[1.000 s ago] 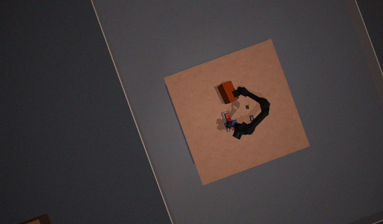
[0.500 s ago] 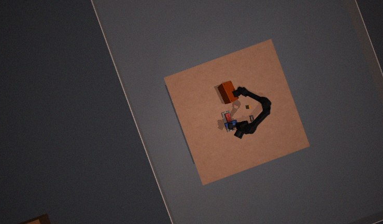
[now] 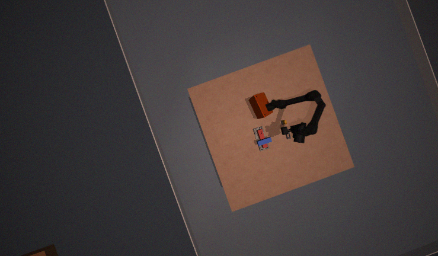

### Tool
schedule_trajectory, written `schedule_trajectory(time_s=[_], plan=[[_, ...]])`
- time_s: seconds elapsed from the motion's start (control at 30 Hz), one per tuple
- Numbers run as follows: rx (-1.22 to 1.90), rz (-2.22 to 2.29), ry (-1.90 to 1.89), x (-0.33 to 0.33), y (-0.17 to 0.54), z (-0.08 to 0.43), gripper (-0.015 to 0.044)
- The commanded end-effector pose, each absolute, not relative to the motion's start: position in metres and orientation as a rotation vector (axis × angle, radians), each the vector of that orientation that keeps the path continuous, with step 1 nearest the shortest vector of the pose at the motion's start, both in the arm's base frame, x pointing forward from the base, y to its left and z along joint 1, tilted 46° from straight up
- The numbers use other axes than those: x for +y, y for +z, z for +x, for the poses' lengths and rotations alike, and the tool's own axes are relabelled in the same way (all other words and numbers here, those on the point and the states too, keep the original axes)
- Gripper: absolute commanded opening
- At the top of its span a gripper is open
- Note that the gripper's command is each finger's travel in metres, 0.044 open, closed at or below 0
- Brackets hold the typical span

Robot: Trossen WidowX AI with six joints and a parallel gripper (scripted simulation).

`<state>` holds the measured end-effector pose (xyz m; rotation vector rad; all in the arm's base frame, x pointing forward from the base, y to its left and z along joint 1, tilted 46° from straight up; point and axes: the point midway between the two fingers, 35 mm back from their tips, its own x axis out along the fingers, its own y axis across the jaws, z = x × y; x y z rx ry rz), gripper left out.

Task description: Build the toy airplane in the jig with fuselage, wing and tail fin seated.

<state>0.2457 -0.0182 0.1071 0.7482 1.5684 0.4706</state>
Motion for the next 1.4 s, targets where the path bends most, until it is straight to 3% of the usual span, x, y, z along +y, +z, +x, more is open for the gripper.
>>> schedule_trajectory(time_s=[0.0, 0.33, 0.5, 1.37], plan=[[1.573, 0.755, 0.489, 0.019, 0.129, 0.211, 0.0440], [1.573, 0.755, 0.496, 0.032, 0.133, 0.199, 0.0440], [1.571, 0.756, 0.498, 0.070, 0.097, 0.197, 0.0440], [1.570, 0.754, 0.497, 0.098, 0.069, 0.198, 0.0440]])
